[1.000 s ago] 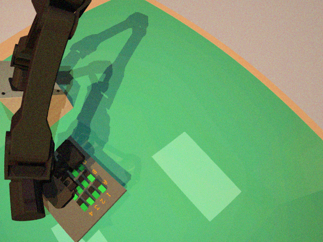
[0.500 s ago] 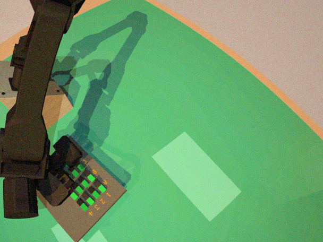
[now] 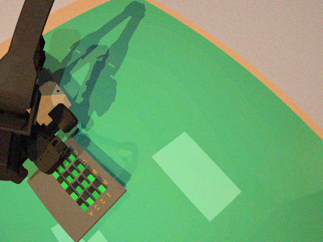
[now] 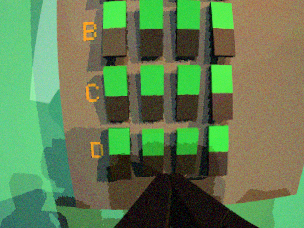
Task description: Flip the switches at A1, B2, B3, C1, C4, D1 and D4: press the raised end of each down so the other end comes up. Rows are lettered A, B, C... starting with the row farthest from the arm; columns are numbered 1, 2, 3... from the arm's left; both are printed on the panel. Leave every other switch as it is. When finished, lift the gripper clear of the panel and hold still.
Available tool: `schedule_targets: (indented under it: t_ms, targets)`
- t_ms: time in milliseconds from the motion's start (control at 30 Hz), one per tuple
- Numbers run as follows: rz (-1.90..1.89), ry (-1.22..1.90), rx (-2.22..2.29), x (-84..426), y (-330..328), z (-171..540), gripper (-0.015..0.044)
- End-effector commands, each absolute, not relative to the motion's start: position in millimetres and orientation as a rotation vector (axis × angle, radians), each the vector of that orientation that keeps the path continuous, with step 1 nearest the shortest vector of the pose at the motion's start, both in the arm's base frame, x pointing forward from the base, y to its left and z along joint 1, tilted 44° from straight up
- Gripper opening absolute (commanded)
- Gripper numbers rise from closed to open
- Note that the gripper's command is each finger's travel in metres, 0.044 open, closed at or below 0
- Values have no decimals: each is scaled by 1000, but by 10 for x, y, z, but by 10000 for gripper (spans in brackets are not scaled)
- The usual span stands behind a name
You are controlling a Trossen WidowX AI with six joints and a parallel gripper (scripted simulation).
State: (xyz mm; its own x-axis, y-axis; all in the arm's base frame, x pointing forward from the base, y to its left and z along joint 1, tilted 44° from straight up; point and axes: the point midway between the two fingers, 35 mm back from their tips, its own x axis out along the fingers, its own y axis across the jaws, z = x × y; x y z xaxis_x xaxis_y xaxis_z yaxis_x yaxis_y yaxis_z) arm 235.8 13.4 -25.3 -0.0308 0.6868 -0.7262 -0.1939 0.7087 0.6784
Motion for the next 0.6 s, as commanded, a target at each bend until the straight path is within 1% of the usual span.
schedule_targets:
  t_ms: [0,200,333,567]
  targets:
    - [745,1448,446,2037,298,-132,0]
    - [744,1447,446,2037,311,-148,0]
    - [738,1425,454,2015,529,-373,0]
    - [738,1424,455,2012,543,-385,0]
